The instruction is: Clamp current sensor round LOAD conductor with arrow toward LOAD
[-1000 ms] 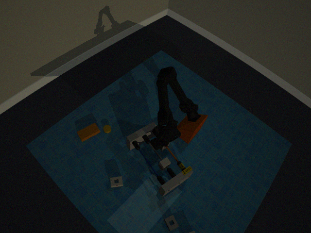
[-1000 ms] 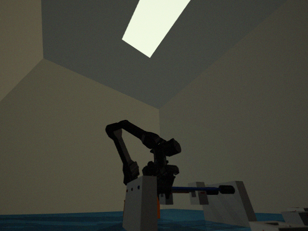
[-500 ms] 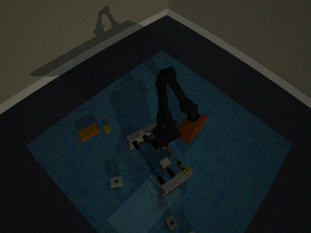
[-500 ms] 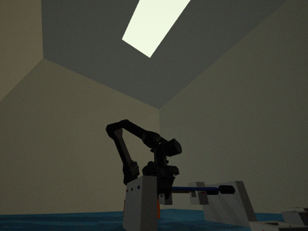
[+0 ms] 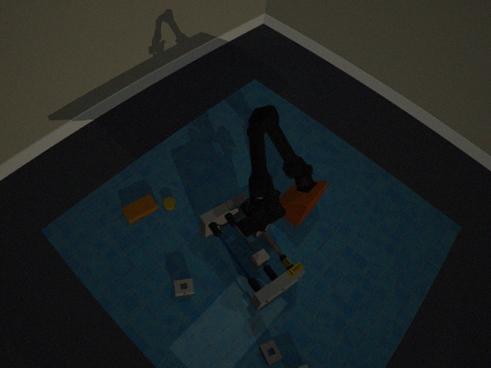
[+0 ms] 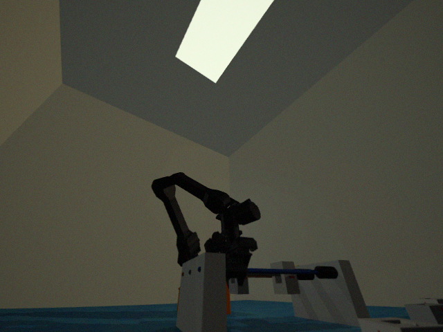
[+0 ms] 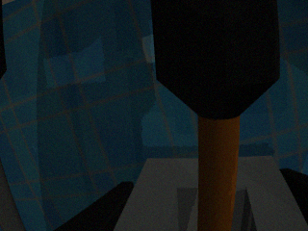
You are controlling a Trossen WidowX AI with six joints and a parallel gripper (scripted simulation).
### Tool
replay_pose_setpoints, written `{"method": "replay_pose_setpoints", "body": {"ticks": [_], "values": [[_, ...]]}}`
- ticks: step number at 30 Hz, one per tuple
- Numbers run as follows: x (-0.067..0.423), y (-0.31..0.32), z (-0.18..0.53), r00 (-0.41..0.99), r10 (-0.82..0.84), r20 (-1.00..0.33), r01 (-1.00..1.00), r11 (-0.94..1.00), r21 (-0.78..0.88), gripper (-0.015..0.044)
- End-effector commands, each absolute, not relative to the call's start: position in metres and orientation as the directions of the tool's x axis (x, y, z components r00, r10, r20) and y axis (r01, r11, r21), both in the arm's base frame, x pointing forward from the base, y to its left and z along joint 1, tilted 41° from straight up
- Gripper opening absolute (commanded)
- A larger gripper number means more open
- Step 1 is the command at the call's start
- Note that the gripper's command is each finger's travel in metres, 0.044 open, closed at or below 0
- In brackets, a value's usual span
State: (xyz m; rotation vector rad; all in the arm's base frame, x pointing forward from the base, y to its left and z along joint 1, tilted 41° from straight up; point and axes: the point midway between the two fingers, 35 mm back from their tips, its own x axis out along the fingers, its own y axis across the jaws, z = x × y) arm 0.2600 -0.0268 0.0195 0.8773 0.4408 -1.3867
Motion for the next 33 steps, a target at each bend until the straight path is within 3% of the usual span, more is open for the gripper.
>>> {"method": "replay_pose_setpoints", "body": {"ticks": [1,6,17,33], "values": [[0.2594,-0.0273,0.0195,0.178,-0.662,-0.728,0.96,-0.045,0.275,0.0],[0.2599,-0.0304,0.0156,0.176,-0.661,-0.729,0.96,-0.047,0.274,0.0],[0.2607,-0.0271,0.0186,0.179,-0.658,-0.732,0.96,-0.046,0.277,0.0276],[0.2607,-0.0271,0.0186,0.179,-0.658,-0.732,0.96,-0.046,0.277,0.0276]]}}
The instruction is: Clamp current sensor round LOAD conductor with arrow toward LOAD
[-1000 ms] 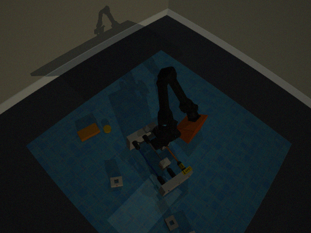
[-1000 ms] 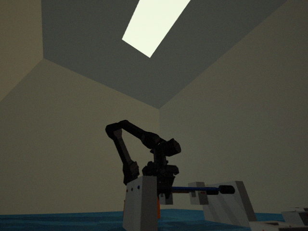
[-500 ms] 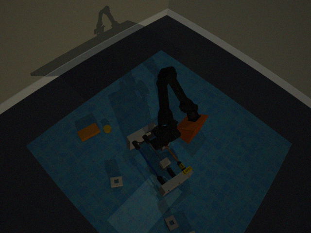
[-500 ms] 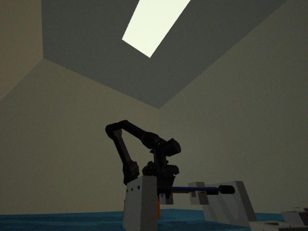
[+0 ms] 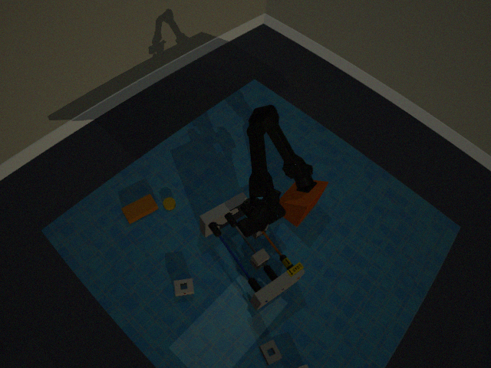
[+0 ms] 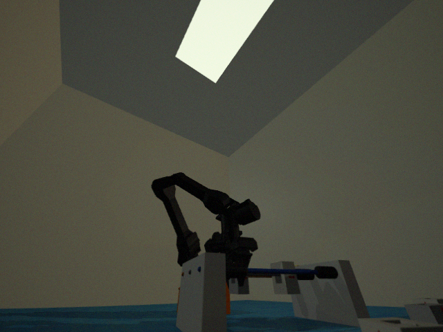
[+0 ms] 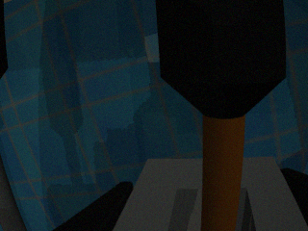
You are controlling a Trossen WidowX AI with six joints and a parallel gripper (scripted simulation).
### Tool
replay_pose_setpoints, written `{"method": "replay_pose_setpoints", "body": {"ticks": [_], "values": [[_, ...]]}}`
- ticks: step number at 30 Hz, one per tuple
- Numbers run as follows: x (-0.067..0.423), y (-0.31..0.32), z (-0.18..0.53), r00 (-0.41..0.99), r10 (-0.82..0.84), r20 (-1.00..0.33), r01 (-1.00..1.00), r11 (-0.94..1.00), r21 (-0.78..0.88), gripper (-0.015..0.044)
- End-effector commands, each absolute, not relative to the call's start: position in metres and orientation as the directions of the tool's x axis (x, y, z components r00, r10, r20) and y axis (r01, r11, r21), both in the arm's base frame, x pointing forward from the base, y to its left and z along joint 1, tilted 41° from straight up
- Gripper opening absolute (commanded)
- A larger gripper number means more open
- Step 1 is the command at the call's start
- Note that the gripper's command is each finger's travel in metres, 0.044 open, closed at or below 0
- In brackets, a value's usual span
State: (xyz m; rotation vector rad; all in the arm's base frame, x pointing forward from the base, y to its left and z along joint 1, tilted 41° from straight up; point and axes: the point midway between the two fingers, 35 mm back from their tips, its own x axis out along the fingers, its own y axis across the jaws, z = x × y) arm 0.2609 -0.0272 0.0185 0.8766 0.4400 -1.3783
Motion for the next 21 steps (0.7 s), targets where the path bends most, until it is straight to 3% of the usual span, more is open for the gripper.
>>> {"method": "replay_pose_setpoints", "body": {"ticks": [1,16,21], "values": [[0.2607,-0.0271,0.0186,0.179,-0.658,-0.732,0.96,-0.046,0.277,0.0276],[0.2607,-0.0271,0.0186,0.179,-0.658,-0.732,0.96,-0.046,0.277,0.0276],[0.2609,-0.0272,0.0185,0.18,-0.658,-0.731,0.96,-0.045,0.277,0.0243]]}}
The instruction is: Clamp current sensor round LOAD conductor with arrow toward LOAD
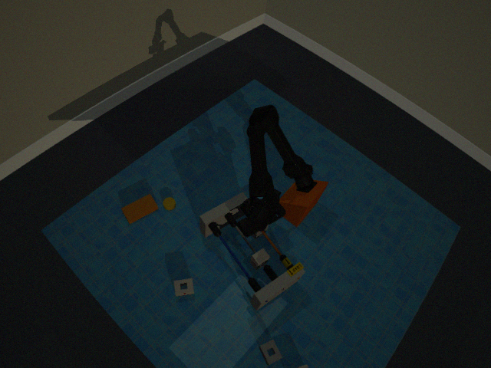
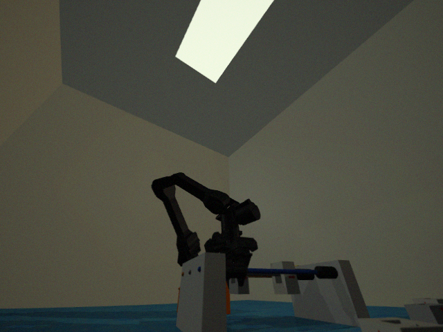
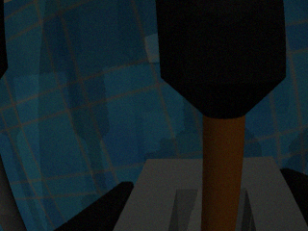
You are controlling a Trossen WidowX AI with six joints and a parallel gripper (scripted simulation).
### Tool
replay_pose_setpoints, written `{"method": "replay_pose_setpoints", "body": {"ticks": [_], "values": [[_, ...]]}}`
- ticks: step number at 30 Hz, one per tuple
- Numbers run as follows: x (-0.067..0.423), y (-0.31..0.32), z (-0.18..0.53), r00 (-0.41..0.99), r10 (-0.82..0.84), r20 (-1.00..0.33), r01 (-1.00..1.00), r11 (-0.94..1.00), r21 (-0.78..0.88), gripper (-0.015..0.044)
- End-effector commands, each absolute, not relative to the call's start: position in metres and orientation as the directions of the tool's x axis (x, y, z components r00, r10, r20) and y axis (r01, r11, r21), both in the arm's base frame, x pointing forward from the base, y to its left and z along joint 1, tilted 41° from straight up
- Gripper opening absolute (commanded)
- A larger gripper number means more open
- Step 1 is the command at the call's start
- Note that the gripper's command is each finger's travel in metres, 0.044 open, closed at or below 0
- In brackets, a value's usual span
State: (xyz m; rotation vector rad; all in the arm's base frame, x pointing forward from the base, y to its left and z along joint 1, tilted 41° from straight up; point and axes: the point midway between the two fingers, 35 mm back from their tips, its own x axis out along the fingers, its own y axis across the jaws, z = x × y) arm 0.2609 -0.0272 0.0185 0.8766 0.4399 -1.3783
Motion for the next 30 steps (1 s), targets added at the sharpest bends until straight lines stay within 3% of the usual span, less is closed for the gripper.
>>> {"method": "replay_pose_setpoints", "body": {"ticks": [1,18,23,30], "values": [[0.2609,-0.0272,0.0185,0.18,-0.658,-0.731,0.96,-0.045,0.277,0.0236],[0.2609,-0.0272,0.0185,0.18,-0.658,-0.731,0.96,-0.045,0.277,0.0123],[0.261,-0.0254,0.0202,0.132,-0.654,-0.745,0.967,-0.081,0.243,0.0],[0.2582,-0.0275,0.0187,0.141,-0.661,-0.737,0.967,-0.067,0.245,0.0]]}}
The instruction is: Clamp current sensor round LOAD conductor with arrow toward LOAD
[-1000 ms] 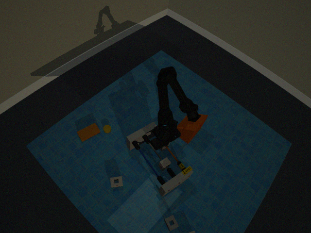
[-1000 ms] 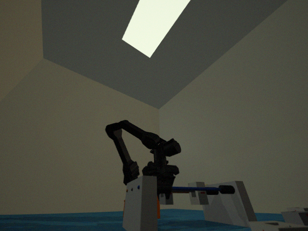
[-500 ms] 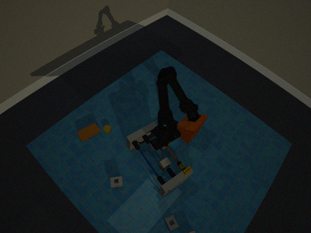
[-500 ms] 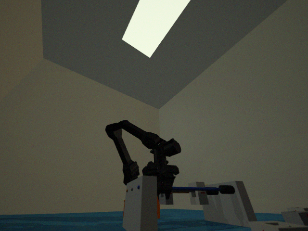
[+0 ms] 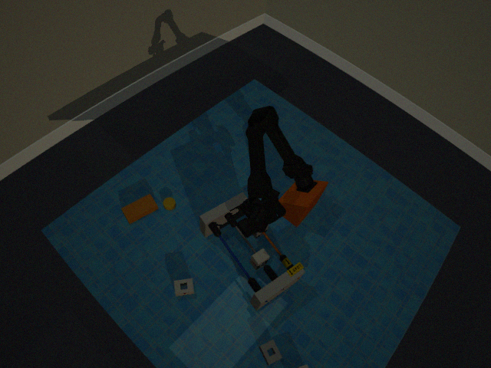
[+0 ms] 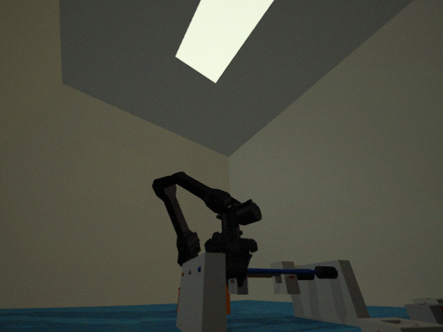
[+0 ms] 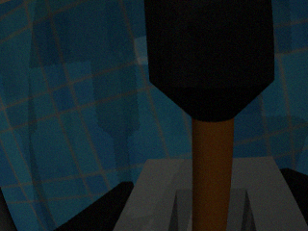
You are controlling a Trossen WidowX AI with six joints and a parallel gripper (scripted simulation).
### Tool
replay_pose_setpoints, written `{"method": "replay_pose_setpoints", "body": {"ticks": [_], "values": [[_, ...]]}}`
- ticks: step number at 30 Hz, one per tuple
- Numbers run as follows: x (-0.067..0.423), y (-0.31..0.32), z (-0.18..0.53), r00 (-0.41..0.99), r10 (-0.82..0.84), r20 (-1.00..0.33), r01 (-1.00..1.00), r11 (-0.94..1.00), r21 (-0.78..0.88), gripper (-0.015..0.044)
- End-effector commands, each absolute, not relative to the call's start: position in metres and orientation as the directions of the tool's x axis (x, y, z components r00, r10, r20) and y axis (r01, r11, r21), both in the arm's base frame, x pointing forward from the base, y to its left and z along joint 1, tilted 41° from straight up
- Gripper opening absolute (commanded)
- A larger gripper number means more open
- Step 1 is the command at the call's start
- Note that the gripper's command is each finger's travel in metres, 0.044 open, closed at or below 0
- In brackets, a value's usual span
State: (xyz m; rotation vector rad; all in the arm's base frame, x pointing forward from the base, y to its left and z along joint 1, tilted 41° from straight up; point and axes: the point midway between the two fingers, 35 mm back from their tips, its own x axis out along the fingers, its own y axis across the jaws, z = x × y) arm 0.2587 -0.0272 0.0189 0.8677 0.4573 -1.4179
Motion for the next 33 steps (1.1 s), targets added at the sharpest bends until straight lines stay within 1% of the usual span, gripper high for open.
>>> {"method": "replay_pose_setpoints", "body": {"ticks": [1,5,10,21,31,32,33], "values": [[0.2582,-0.0275,0.0187,0.141,-0.661,-0.737,0.967,-0.067,0.245,0.0],[0.2583,-0.0275,0.0187,0.144,-0.661,-0.737,0.967,-0.065,0.248,0.0],[0.2593,-0.0275,0.0188,0.181,-0.662,-0.728,0.96,-0.043,0.278,0.0],[0.2599,-0.0307,0.0147,0.179,-0.66,-0.729,0.96,-0.045,0.277,0.0],[0.2607,-0.0273,0.0178,0.183,-0.657,-0.731,0.959,-0.044,0.279,0.0263],[0.2607,-0.0273,0.0178,0.183,-0.657,-0.731,0.959,-0.044,0.279,0.0276],[0.2607,-0.0273,0.0178,0.183,-0.657,-0.731,0.959,-0.044,0.279,0.0276]]}}
